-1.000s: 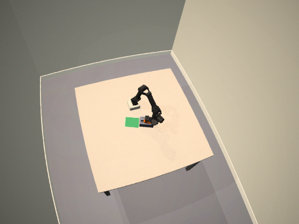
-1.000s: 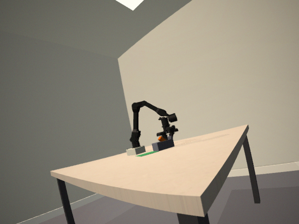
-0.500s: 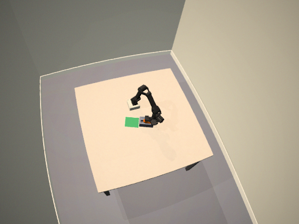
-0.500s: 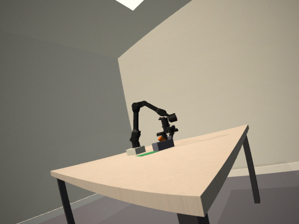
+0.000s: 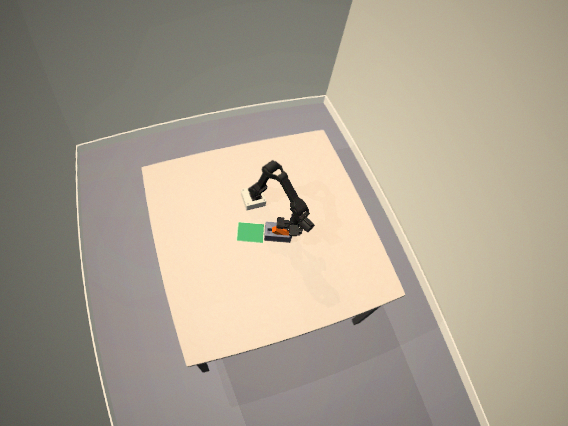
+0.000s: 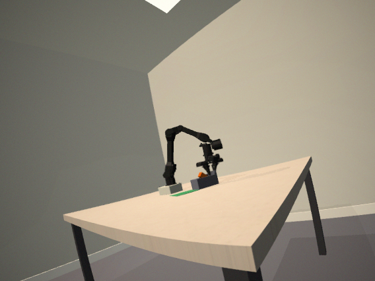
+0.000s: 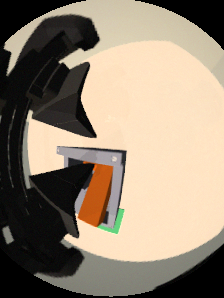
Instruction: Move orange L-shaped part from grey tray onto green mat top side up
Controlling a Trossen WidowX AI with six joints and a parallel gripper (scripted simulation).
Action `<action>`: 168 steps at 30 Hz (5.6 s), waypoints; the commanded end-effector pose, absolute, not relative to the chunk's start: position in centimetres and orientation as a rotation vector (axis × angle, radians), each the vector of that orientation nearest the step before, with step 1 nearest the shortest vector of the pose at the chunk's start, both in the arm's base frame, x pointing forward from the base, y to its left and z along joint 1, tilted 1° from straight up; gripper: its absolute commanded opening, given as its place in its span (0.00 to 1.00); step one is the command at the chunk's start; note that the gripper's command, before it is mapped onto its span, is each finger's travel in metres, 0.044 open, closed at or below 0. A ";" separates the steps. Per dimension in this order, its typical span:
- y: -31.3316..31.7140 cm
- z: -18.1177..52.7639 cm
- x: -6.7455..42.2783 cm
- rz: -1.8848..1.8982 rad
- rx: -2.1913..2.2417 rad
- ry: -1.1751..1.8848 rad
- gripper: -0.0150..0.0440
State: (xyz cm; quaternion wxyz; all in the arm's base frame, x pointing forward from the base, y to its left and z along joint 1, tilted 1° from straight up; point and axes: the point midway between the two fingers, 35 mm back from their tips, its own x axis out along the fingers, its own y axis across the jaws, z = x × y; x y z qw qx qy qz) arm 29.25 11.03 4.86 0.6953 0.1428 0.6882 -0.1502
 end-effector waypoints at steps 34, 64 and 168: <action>10.4 13.0 29.2 -0.311 0.333 1.498 0.60; 3.0 13.1 26.9 0.869 -0.914 1.362 0.73; 3.0 10.6 27.0 0.869 -0.914 1.362 0.25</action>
